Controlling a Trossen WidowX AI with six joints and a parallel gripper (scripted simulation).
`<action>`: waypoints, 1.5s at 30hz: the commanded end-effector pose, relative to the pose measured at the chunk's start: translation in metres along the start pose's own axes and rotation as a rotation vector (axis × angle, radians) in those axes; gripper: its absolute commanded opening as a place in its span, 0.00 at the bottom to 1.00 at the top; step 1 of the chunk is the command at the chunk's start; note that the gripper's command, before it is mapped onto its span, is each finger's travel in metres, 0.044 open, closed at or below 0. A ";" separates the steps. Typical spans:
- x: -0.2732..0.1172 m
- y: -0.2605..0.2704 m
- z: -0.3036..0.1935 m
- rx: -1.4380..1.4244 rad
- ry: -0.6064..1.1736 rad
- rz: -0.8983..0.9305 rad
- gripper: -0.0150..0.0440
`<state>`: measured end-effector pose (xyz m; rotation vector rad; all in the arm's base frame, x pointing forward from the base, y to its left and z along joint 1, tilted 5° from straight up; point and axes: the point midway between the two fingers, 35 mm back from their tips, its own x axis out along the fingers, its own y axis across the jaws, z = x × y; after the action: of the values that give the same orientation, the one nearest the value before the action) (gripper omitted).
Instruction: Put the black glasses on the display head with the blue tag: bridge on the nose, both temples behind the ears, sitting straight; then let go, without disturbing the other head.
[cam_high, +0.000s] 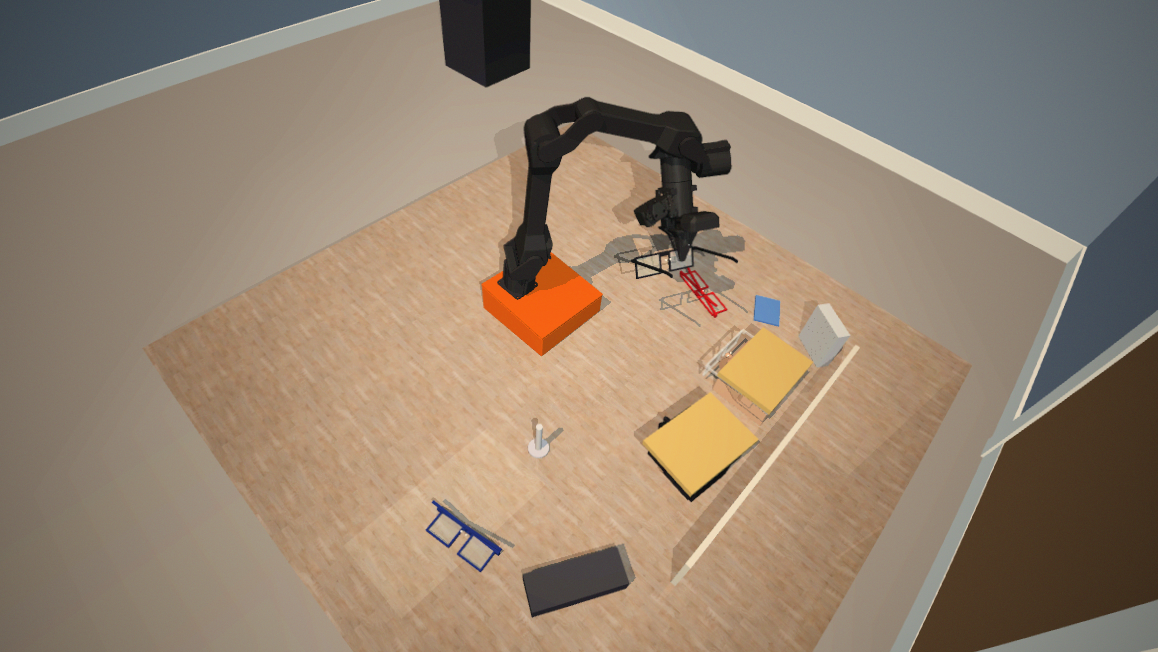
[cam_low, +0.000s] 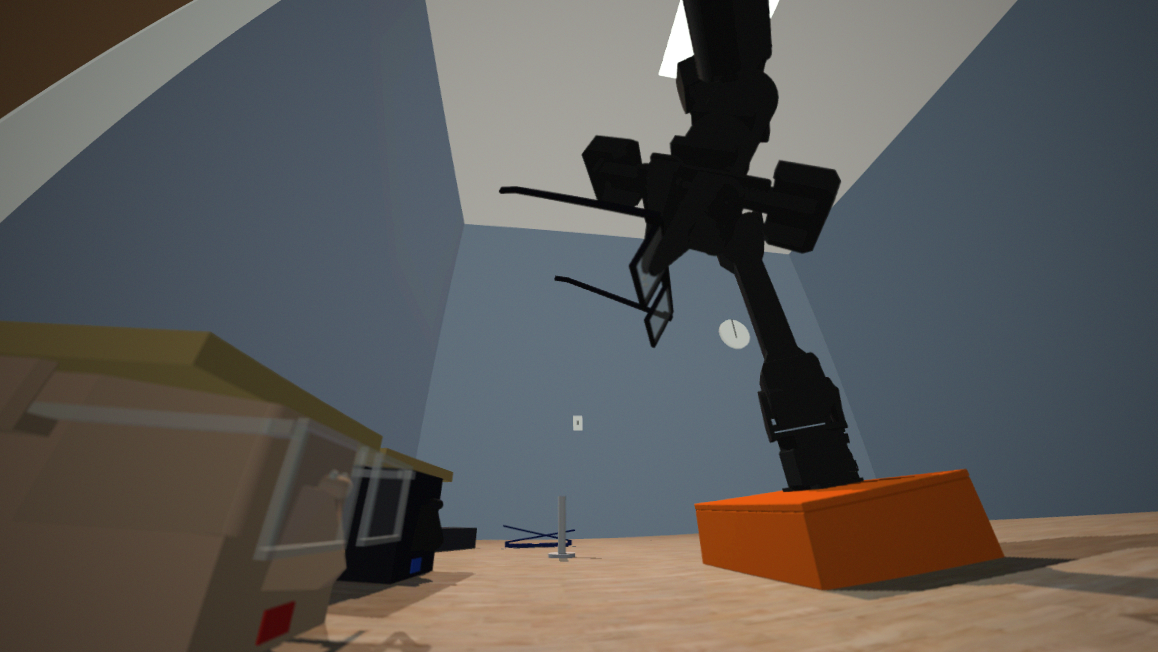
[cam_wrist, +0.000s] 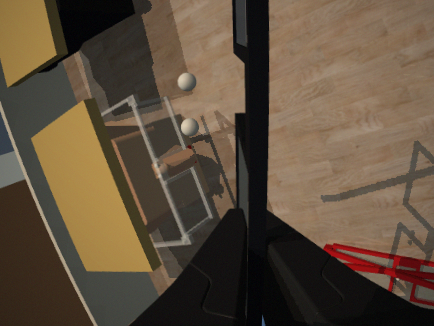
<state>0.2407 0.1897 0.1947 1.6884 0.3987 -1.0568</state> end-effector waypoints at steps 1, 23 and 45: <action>0.010 0.003 0.007 -0.022 -0.023 -0.032 0.25; 0.072 0.023 0.068 -0.170 -0.085 -0.318 0.25; 0.112 0.031 0.130 -0.248 0.057 -0.537 0.25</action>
<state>0.2684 0.0458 0.1220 1.4160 0.9624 -1.2975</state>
